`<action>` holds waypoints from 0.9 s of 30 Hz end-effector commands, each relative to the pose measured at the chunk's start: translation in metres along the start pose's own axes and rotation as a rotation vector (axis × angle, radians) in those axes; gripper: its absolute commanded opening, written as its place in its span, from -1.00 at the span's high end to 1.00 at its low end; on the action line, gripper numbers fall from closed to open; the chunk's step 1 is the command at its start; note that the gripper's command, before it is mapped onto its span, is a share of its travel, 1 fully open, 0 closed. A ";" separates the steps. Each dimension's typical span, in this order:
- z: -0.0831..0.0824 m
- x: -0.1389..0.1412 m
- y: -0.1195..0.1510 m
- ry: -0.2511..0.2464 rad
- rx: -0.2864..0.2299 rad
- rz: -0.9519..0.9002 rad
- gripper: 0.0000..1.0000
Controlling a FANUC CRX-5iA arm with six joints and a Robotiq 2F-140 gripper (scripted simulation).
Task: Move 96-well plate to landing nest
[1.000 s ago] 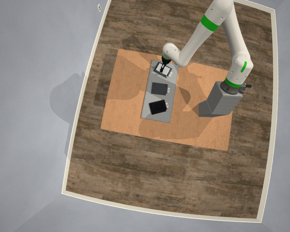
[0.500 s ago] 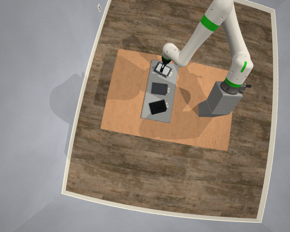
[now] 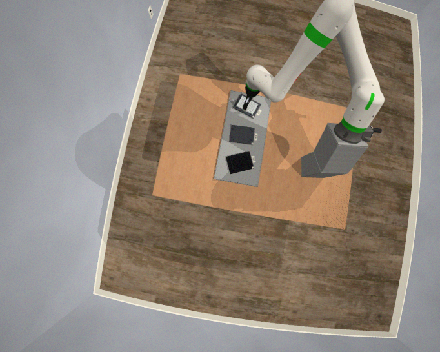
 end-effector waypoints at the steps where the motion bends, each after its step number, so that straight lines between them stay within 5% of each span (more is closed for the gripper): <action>1: 0.000 0.000 0.000 0.000 0.000 0.000 1.00; 14: -0.005 0.000 0.000 0.000 0.000 0.000 1.00; 27: -0.032 0.000 0.000 0.000 0.000 0.000 1.00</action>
Point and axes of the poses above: the point where the finger pads meet when closed, its own z axis out along the fingers, its own x axis across the jaws, y = z × x, the point moved 8 cm from there along -z, back along the fingers, and after that the axes turned 7 degrees about z, right-handed, at the moved point
